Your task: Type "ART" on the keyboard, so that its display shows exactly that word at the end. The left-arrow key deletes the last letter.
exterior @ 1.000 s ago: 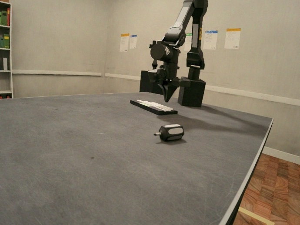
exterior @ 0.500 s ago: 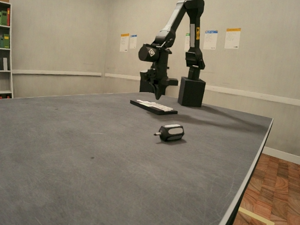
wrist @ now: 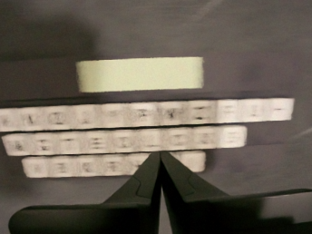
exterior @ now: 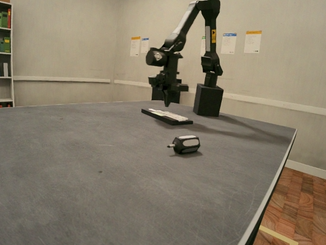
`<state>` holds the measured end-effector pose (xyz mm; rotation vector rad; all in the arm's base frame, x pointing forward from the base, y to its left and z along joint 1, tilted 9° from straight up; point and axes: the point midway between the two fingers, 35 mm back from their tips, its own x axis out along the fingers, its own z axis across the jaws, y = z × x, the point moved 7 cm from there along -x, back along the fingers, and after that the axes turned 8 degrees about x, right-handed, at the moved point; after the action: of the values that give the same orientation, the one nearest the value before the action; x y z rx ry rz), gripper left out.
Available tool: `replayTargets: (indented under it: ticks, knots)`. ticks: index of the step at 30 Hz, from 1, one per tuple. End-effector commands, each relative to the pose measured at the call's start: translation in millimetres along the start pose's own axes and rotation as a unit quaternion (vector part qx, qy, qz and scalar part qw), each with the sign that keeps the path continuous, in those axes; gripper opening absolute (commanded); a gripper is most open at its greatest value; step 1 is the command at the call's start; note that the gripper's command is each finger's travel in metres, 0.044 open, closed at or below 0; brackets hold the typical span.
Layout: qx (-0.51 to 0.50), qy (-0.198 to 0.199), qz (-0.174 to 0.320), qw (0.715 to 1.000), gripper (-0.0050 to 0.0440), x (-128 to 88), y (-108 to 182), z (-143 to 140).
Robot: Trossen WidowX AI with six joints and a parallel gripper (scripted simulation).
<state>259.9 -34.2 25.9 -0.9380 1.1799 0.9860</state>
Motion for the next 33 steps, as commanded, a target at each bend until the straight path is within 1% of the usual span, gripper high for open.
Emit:
replayTargets:
  ticks: [1, 4, 13, 15, 18, 20, 30, 33]
  knots:
    - [0.002, -0.002, -0.006, 1.000, -0.0050, -2, -9, -34]
    - [0.002, -0.002, -0.006, 1.000, -0.0050, -2, -10, -45]
    - [0.003, 0.000, -0.008, 1.000, -0.0050, -3, -8, -44]
    - [0.003, -0.001, -0.010, 1.000, -0.0050, -4, -2, -39]
    - [0.003, 0.001, -0.009, 1.000, -0.0050, -4, 20, -25]
    - [0.003, 0.001, -0.009, 1.000, -0.0050, -3, 29, -20]
    - [0.003, -0.001, -0.007, 1.000, -0.0050, -2, 28, -20]
    - [0.002, 0.000, -0.015, 1.000, -0.0050, -5, 24, -8]
